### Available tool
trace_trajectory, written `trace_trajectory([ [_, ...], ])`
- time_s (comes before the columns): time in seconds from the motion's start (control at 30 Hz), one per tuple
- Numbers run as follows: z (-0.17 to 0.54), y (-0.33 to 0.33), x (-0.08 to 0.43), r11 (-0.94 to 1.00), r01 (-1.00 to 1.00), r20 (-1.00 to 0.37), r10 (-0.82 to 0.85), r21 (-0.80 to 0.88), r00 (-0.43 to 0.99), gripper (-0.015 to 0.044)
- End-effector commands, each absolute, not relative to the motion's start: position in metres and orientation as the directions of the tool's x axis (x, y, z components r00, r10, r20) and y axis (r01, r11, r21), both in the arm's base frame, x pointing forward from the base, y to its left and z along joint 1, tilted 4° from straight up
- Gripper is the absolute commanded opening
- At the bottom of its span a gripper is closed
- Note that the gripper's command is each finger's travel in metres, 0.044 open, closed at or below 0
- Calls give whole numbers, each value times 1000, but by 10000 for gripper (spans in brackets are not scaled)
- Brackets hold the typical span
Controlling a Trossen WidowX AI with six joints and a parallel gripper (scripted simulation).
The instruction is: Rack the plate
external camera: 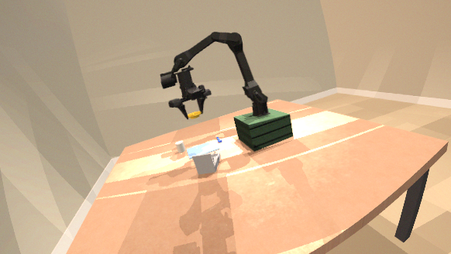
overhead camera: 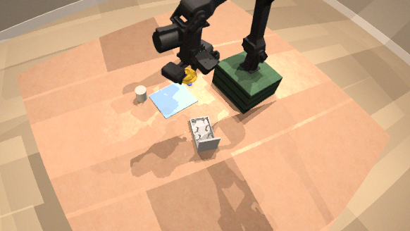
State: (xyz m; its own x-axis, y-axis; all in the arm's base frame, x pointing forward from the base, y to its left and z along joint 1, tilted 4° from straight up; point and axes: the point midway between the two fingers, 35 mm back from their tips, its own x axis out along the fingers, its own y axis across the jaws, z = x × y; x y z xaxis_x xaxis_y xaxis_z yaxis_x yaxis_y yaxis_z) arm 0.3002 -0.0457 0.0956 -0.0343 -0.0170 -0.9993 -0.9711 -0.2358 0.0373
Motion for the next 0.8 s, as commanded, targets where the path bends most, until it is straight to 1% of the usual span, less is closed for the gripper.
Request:
trace_trajectory([
  [0.0,94,-38,295,-361,-932,-999,-11,39,-37,0],
  [0.2,94,-29,290,-544,-838,-999,-10,38,-38,0],
  [0.43,93,-19,284,-728,-685,-999,-9,33,-39,0],
  [0.7,92,-7,276,-884,-468,-999,-8,26,-40,0],
  [0.77,92,-6,275,-894,-448,-999,-8,25,-40,0],
])
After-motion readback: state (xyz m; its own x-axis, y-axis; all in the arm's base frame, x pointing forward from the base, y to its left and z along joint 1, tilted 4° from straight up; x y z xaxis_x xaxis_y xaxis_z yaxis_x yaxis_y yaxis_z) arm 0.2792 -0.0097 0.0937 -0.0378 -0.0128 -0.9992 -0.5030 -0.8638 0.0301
